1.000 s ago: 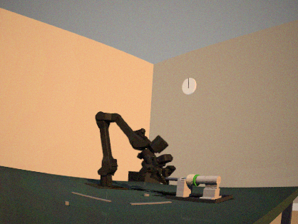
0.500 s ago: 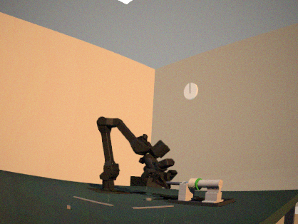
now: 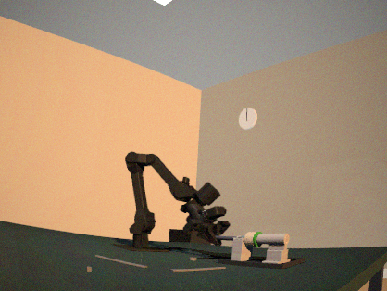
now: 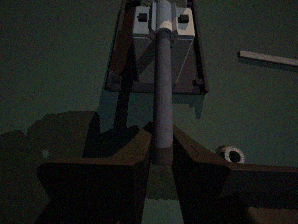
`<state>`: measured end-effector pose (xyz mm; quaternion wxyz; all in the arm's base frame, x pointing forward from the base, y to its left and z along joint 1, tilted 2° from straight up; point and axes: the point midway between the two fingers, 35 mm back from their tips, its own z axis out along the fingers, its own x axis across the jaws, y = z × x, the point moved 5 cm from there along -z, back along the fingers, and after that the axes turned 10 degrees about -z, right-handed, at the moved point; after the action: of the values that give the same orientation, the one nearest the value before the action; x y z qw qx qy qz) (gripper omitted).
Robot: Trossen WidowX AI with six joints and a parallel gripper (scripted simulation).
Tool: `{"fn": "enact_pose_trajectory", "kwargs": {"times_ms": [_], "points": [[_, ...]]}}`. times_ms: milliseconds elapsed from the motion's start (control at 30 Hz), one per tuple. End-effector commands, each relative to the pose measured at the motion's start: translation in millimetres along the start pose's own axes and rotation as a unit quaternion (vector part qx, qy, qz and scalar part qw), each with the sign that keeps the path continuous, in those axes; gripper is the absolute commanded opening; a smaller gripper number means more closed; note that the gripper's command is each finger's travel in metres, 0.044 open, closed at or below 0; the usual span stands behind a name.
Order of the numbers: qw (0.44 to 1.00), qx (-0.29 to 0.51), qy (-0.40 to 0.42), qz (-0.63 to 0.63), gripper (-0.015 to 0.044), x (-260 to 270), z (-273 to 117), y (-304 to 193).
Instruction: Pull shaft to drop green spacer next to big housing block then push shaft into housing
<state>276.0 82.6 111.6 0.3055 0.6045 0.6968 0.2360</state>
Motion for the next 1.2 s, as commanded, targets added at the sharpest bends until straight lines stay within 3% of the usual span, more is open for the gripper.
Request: {"fn": "enact_pose_trajectory", "kwargs": {"times_ms": [0, 1167], "points": [[1.000, -0.001, -0.001, 0.002, 0.0000, -0.1, -0.6, -0.2], [1.000, -0.001, -0.001, 0.002, 0.0000, 0.4, -3.3, -2.9]]}}
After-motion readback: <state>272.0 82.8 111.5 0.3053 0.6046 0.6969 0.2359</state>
